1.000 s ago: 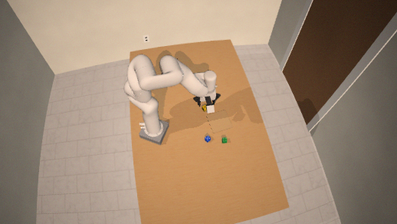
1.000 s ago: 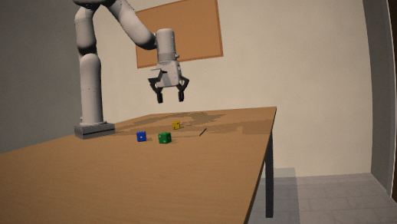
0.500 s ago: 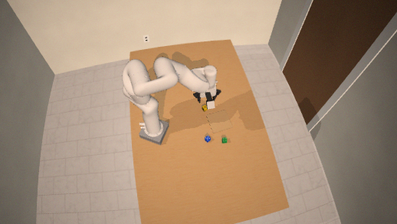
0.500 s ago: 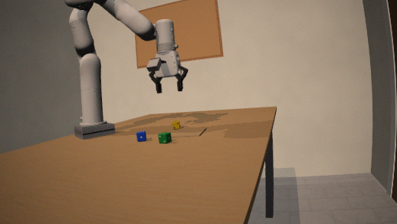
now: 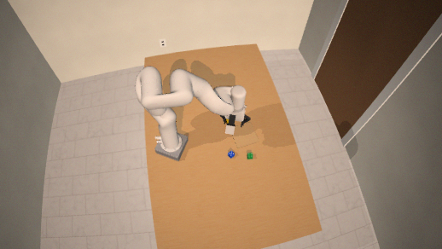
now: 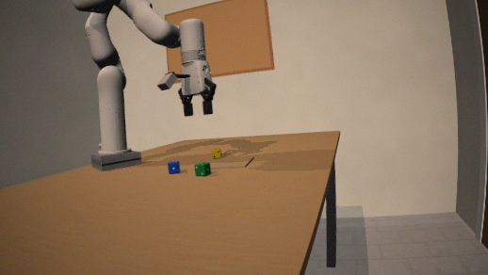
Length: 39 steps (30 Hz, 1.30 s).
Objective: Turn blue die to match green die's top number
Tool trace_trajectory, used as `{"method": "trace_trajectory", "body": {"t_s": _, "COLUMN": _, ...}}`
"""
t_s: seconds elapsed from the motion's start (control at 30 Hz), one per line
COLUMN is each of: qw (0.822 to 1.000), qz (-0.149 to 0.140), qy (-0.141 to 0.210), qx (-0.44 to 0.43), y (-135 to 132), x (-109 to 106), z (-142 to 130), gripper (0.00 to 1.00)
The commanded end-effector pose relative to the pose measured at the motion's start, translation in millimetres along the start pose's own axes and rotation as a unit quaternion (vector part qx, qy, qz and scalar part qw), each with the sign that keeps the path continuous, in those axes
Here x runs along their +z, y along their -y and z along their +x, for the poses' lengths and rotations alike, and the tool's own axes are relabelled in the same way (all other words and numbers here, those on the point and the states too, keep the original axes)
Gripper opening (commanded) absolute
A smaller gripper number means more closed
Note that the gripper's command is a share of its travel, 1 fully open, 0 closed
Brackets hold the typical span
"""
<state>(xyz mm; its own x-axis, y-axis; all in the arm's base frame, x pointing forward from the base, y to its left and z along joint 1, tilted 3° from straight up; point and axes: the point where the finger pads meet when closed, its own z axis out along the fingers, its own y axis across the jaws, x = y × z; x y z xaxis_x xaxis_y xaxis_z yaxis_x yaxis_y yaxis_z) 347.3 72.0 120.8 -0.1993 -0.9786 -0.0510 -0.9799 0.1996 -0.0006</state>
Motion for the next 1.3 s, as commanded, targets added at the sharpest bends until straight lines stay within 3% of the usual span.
{"method": "trace_trajectory", "body": {"t_s": 0.0, "qw": 0.998, "qz": 0.003, "qy": 0.000, "qx": 0.063, "y": 9.6, "x": -0.7, "z": 23.5, "gripper": 1.00}}
{"method": "trace_trajectory", "body": {"t_s": 0.07, "qw": 0.998, "qz": 0.003, "qy": 0.000, "qx": 0.063, "y": 9.6, "x": -0.7, "z": 23.5, "gripper": 1.00}}
{"method": "trace_trajectory", "body": {"t_s": 0.1, "qw": 0.991, "qz": 0.003, "qy": 0.000, "qx": 0.132, "y": 15.6, "x": 0.2, "z": 49.6, "gripper": 1.00}}
{"method": "trace_trajectory", "body": {"t_s": 0.23, "qw": 0.990, "qz": 0.003, "qy": 0.000, "qx": 0.144, "y": 16.4, "x": 0.4, "z": 54.4, "gripper": 1.00}}
{"method": "trace_trajectory", "body": {"t_s": 0.27, "qw": 0.978, "qz": 0.003, "qy": 0.001, "qx": 0.210, "y": 19.9, "x": 1.3, "z": 80.1, "gripper": 1.00}}
{"method": "trace_trajectory", "body": {"t_s": 0.4, "qw": 0.976, "qz": 0.003, "qy": 0.001, "qx": 0.216, "y": 20.1, "x": 1.4, "z": 82.2, "gripper": 1.00}}
{"method": "trace_trajectory", "body": {"t_s": 0.43, "qw": 0.963, "qz": 0.003, "qy": 0.001, "qx": 0.271, "y": 21.4, "x": 2.2, "z": 103.9, "gripper": 1.00}}
{"method": "trace_trajectory", "body": {"t_s": 0.57, "qw": 0.963, "qz": 0.003, "qy": 0.001, "qx": 0.271, "y": 21.4, "x": 2.2, "z": 103.9, "gripper": 1.00}}
{"method": "trace_trajectory", "body": {"t_s": 0.6, "qw": 0.952, "qz": 0.002, "qy": 0.002, "qx": 0.305, "y": 21.5, "x": 2.7, "z": 117.7, "gripper": 1.00}}
{"method": "trace_trajectory", "body": {"t_s": 1.27, "qw": 0.946, "qz": 0.002, "qy": 0.002, "qx": 0.323, "y": 21.4, "x": 3.0, "z": 124.9, "gripper": 1.00}}
